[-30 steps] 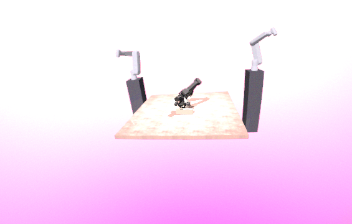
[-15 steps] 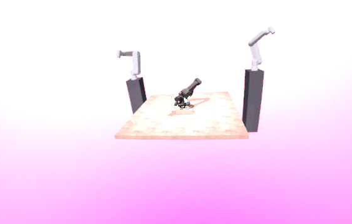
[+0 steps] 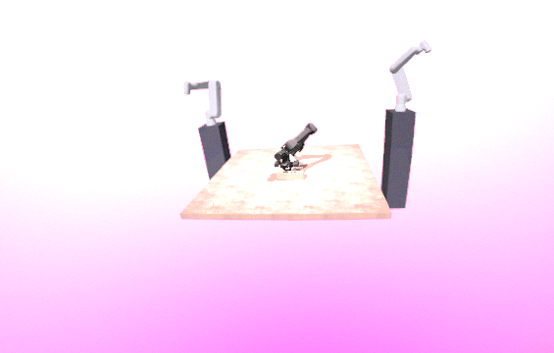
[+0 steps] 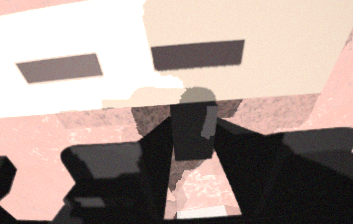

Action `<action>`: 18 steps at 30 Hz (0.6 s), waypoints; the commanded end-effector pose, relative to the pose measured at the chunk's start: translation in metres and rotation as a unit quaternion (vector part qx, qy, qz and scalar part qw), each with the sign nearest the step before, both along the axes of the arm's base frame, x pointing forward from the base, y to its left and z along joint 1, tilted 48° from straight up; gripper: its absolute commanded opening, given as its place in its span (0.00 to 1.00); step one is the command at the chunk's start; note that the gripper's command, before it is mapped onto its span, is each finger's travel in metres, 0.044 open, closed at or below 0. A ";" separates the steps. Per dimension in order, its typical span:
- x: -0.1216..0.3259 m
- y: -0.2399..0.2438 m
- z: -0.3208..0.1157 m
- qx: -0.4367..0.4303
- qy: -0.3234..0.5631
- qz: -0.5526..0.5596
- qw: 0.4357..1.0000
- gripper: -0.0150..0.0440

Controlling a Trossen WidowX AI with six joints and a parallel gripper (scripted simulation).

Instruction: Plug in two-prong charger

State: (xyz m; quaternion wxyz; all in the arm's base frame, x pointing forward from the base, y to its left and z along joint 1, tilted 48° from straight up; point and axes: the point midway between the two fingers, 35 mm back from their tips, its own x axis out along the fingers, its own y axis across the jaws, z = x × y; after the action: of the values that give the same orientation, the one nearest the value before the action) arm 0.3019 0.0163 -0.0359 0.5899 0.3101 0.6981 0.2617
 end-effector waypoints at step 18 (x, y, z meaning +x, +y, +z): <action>0.013 -0.001 -0.001 -0.001 -0.007 -0.002 1.000 0.25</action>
State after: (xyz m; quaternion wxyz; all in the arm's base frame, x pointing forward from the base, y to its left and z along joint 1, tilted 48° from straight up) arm 0.3053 0.0161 -0.0360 0.5850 0.3128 0.7018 0.2596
